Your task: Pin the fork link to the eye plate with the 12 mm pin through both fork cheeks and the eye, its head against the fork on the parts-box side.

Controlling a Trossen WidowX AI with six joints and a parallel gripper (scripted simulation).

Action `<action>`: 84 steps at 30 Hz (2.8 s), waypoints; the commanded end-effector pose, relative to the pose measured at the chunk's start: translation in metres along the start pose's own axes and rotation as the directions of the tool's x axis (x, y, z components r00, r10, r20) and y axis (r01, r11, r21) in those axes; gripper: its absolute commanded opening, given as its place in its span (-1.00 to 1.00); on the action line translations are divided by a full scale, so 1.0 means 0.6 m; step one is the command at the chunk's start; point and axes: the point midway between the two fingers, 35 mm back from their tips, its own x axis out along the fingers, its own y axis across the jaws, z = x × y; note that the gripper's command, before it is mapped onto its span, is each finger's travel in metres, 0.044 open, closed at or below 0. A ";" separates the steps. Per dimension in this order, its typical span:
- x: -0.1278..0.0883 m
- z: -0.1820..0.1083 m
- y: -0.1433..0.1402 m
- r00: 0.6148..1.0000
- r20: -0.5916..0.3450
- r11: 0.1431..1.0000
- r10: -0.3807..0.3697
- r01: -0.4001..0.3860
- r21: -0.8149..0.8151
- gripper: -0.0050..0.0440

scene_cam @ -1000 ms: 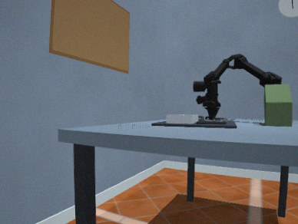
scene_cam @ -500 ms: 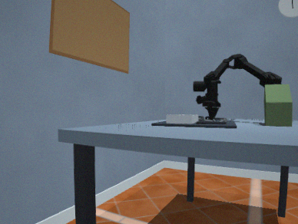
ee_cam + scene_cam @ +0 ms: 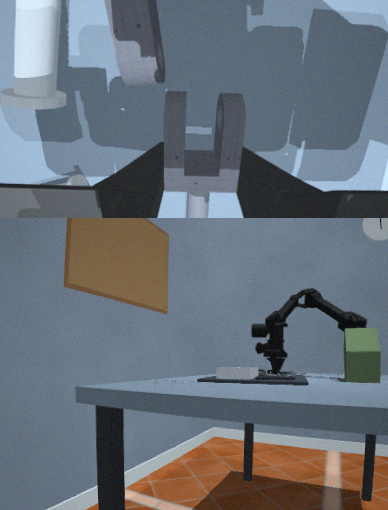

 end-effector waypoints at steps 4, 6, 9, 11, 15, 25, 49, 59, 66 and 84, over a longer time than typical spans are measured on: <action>-0.003 0.002 -0.003 1.000 0.005 1.000 -0.001 0.001 0.004 -1.00; -0.003 0.002 -0.003 1.000 0.005 1.000 -0.001 0.001 0.004 -1.00; -0.003 0.002 -0.003 1.000 0.005 1.000 -0.001 0.001 0.004 -1.00; -0.003 0.002 -0.003 1.000 0.005 1.000 -0.001 0.001 0.004 -1.00; -0.005 0.004 -0.004 1.000 0.008 1.000 0.000 0.000 0.007 -1.00; -0.017 0.012 -0.006 1.000 0.022 1.000 0.003 -0.004 0.021 -1.00; -0.052 0.012 -0.005 1.000 0.022 1.000 0.009 -0.009 0.022 -1.00; -0.063 0.012 -0.005 1.000 0.022 1.000 0.009 -0.009 0.022 -1.00; -0.068 0.012 -0.005 1.000 0.022 1.000 0.009 -0.009 0.022 -1.00; -0.068 0.012 -0.005 1.000 0.022 1.000 0.009 -0.009 0.019 -1.00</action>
